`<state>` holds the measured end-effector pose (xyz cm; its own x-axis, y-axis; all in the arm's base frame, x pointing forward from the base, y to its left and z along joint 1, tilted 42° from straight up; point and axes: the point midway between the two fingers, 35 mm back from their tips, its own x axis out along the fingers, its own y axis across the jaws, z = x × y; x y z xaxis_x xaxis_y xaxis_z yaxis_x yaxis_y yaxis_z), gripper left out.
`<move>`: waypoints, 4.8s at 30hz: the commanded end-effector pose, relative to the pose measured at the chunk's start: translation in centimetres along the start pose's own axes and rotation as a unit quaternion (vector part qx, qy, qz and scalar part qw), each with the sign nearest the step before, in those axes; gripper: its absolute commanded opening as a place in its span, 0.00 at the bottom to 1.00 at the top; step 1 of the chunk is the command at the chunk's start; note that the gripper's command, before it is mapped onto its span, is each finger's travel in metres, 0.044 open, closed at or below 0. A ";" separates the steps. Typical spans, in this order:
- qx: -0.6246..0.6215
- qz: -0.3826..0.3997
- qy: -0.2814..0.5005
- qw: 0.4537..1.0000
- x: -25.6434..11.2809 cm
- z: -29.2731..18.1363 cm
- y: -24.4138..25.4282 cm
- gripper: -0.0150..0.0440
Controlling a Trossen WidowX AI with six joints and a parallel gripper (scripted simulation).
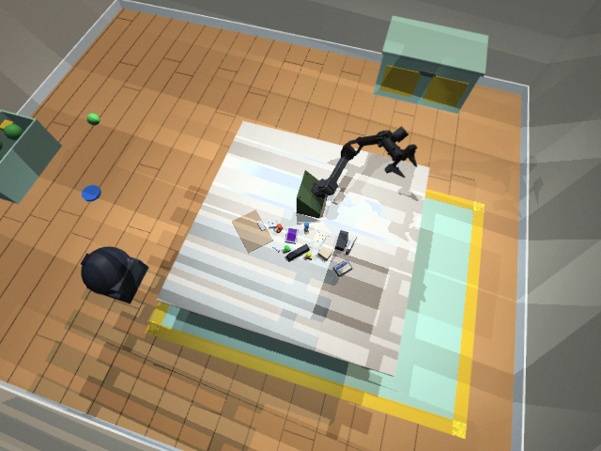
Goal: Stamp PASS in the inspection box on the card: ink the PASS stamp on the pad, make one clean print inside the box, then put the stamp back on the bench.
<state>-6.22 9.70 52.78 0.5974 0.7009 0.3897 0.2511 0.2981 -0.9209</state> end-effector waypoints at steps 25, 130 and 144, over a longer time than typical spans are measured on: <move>0.289 0.216 0.233 0.903 13.0 -23.6 12.7 0.62; 0.744 0.384 0.538 0.098 -2.2 -38.3 65.0 0.46; 0.744 0.384 0.538 0.098 -2.2 -38.5 64.7 0.25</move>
<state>38.04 2.63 -7.92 -0.0599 0.6517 -0.7561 -0.0906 0.7508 0.6543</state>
